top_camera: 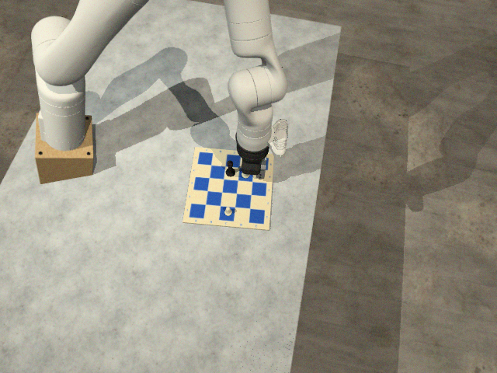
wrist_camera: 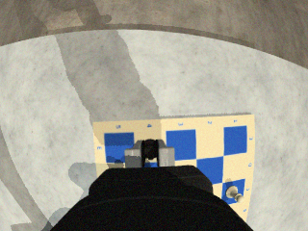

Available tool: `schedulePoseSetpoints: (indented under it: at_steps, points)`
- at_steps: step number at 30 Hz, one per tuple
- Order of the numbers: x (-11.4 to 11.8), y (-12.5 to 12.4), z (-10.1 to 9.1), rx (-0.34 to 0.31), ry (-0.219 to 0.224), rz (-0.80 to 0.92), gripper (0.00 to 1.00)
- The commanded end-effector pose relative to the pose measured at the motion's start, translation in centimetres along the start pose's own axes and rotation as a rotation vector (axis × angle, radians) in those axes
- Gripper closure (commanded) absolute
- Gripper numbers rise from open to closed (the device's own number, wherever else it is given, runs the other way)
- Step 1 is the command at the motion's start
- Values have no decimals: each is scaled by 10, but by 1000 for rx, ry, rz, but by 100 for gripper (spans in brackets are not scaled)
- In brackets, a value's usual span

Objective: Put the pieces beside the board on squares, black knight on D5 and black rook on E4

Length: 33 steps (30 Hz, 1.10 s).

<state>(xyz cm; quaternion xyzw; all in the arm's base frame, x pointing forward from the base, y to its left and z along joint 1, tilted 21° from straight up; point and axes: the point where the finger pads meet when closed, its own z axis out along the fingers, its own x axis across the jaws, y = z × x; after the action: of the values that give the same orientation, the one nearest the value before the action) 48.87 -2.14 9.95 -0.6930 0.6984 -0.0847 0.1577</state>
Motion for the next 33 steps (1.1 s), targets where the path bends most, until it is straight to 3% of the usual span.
schedulePoseSetpoints:
  at_steps: [1, 33]
  points:
    - [0, -1, -1, 2, 0, 0, 100]
    - [0, -1, 3, 2, 0, 0, 100]
